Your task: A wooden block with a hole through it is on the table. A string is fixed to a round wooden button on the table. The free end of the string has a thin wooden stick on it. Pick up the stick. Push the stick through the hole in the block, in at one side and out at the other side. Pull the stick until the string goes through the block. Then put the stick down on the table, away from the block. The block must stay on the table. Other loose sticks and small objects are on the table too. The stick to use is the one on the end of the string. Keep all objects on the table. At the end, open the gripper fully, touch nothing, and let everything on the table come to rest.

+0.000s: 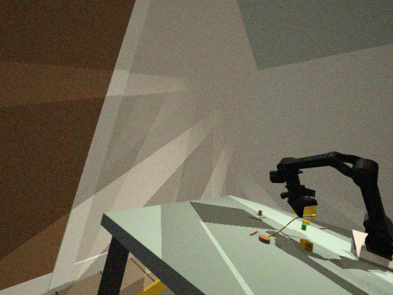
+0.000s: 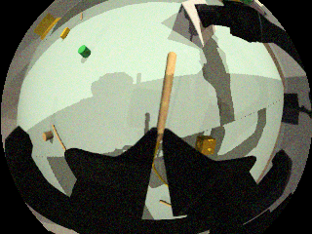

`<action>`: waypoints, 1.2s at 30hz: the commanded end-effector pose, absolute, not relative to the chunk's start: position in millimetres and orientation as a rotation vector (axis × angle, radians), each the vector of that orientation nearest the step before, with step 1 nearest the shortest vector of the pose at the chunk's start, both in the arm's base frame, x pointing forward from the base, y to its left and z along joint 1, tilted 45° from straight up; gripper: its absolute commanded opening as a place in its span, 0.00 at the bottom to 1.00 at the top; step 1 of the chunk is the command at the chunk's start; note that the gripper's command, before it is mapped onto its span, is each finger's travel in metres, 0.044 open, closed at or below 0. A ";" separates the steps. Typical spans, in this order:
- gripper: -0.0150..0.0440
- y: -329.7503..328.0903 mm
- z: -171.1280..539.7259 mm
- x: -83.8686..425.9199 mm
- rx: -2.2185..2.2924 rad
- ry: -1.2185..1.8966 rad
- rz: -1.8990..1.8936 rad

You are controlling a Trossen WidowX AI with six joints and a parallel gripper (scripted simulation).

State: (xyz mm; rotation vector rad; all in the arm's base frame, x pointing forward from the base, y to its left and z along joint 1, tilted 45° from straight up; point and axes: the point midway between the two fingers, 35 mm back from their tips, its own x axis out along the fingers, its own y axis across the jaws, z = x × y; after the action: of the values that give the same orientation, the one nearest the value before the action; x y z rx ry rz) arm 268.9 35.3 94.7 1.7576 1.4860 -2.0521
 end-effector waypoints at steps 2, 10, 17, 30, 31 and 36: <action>0.25 38.8 99.1 270.8 1.747 1.483 -2.013; 0.25 45.8 104.3 271.5 1.726 1.487 -1.961; 0.25 52.0 109.0 271.9 1.708 1.492 -1.915; 0.25 63.3 118.2 272.4 1.681 1.501 -1.819; 0.25 64.2 118.8 272.4 1.678 1.502 -1.813; 0.25 68.7 122.3 272.2 1.665 1.504 -1.780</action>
State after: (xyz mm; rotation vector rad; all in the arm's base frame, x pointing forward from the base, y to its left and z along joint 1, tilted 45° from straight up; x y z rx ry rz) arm 270.7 66.7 119.4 1.6718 1.5064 -1.8127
